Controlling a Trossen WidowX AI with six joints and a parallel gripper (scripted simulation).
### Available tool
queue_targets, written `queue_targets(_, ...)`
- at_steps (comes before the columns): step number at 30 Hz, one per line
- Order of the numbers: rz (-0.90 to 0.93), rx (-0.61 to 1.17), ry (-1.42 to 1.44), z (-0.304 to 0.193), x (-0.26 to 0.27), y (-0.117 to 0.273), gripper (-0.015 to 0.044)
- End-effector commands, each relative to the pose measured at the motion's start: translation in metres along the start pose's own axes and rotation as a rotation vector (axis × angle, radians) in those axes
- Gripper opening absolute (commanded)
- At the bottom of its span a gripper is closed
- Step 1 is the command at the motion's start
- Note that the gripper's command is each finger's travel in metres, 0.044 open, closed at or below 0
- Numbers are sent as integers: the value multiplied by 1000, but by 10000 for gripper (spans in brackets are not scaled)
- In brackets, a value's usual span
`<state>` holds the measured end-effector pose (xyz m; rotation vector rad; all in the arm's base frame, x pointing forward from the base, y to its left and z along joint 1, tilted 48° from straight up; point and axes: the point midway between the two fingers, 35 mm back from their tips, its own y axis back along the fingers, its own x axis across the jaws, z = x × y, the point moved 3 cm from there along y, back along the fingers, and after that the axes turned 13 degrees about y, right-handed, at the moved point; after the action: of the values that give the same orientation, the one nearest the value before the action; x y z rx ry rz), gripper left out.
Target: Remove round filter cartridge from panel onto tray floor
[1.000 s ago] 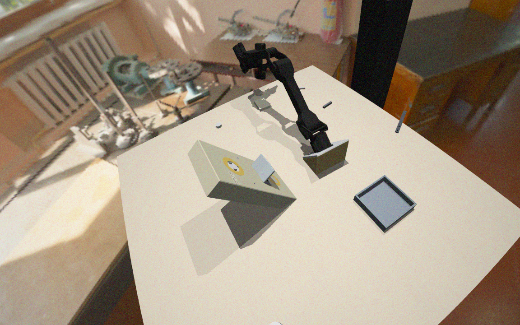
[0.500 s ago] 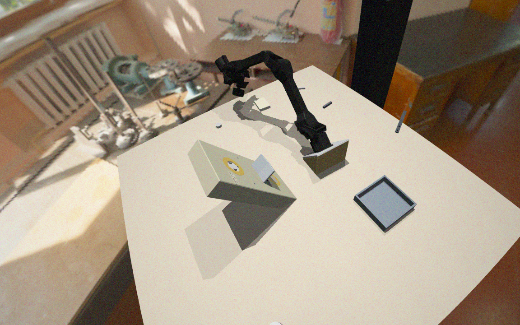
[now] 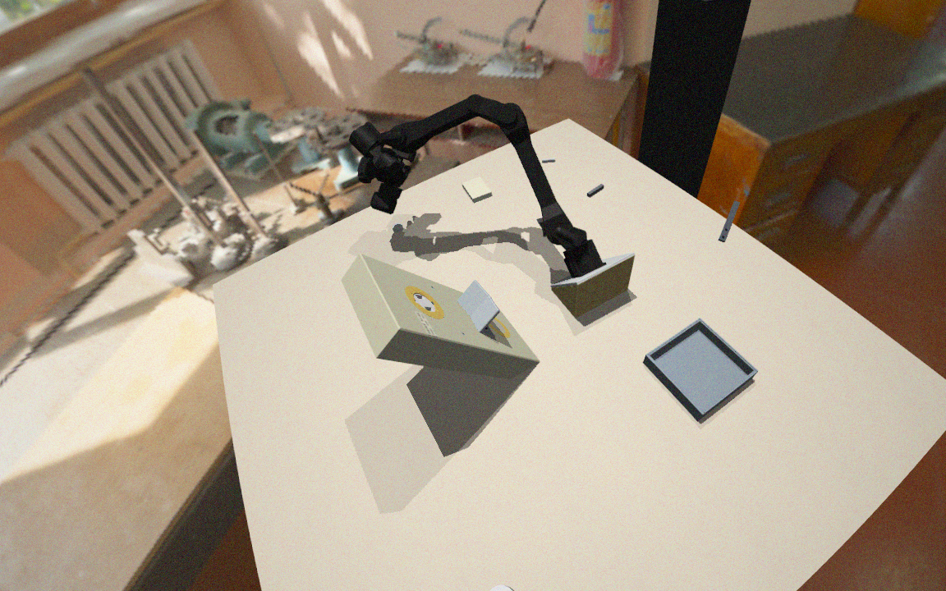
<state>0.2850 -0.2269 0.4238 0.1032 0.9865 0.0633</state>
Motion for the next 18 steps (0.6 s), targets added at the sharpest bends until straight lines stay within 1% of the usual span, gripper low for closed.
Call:
queue_targets(1, 90, -86, 26, 10, 36, 33, 112)
queue_targets(9, 292, -299, 139, 11, 112, 131, 112)
queue_targets(13, 384, -407, 202, -1, 141, 183, 112)
queue_targets(18, 488, -544, 284, -27, 169, 247, 112)
